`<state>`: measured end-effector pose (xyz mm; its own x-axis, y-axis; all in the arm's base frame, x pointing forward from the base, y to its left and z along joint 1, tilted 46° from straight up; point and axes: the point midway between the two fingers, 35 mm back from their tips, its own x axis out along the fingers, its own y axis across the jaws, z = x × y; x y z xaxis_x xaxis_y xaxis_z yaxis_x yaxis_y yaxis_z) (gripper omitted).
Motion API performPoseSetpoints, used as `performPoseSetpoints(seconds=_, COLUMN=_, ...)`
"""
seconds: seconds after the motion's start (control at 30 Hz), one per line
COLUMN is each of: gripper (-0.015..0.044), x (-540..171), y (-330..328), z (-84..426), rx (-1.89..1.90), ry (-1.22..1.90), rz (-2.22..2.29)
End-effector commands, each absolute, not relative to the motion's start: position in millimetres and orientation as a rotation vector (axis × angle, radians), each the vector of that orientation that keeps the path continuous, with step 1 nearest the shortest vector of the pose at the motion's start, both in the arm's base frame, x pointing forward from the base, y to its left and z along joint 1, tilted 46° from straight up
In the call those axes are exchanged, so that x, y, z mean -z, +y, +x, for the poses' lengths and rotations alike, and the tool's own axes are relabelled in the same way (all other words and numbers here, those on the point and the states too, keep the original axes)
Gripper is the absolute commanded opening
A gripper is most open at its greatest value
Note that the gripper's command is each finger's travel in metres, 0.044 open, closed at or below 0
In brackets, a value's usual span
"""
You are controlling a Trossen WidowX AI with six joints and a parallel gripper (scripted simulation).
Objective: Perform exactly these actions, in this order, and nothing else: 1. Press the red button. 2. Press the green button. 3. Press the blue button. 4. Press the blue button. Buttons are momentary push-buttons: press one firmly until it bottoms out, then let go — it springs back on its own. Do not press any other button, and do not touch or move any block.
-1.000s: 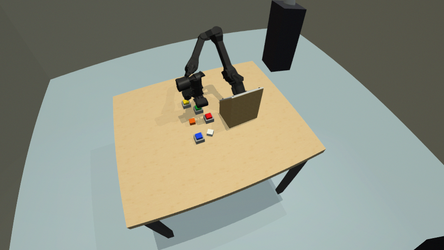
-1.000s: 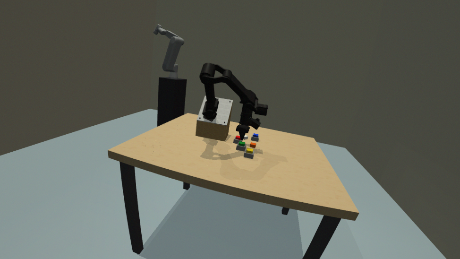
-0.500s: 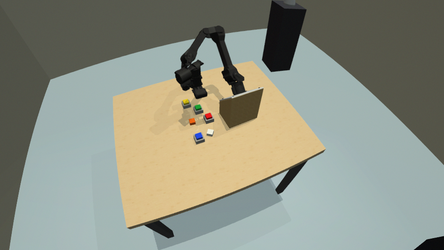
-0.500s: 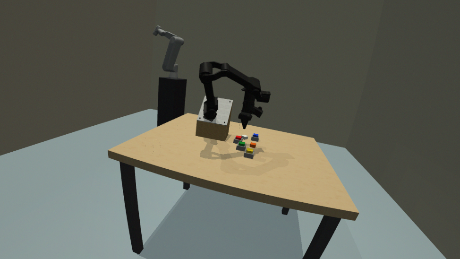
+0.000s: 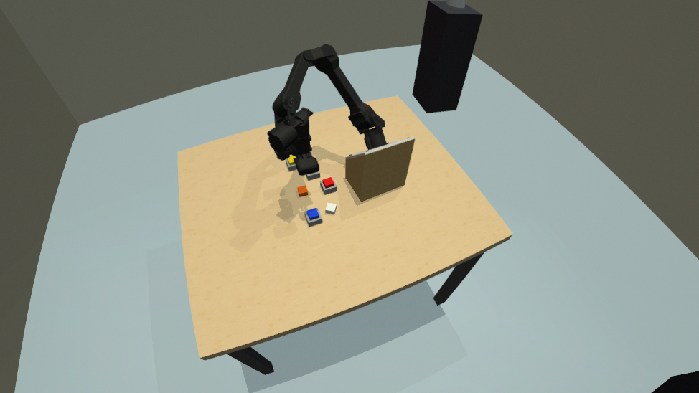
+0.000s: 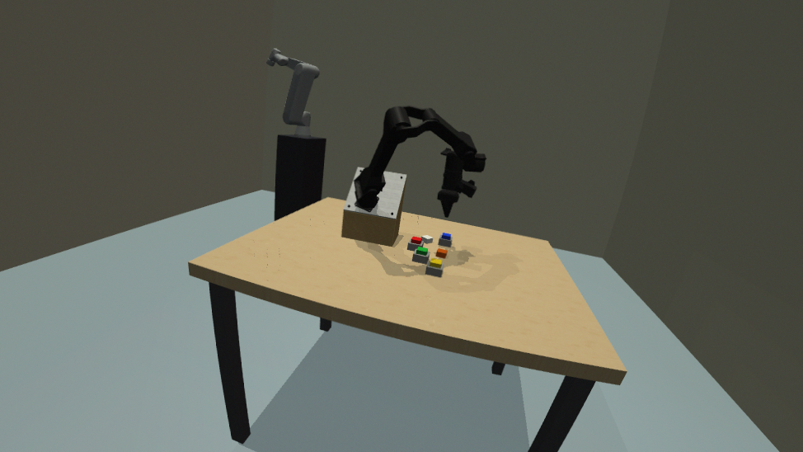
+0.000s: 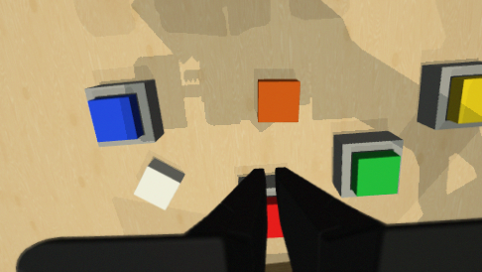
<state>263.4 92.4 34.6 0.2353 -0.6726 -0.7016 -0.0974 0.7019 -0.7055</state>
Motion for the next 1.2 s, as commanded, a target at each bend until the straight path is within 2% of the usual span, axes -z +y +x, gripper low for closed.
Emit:
performPoseSetpoints(seconds=0.0, gripper=0.0020, x=4.0, y=132.0, z=266.9, rx=0.440, ry=1.313, rz=-0.730)
performPoseSetpoints(seconds=0.17, gripper=0.0020, x=43.5, y=163.3, z=262.3, rx=0.446, ry=1.327, rz=-0.735)
performPoseSetpoints(seconds=0.4, gripper=0.0020, x=47.3, y=165.9, z=261.5, rx=0.446, ry=1.328, rz=-0.735)
performPoseSetpoints(seconds=0.6, gripper=0.0020, x=90.6, y=123.5, z=274.5, rx=0.449, ry=1.326, rz=-0.737)
performPoseSetpoints(seconds=1.17, gripper=0.0020, x=104.2, y=110.5, z=278.9, rx=0.449, ry=1.326, rz=-0.737)
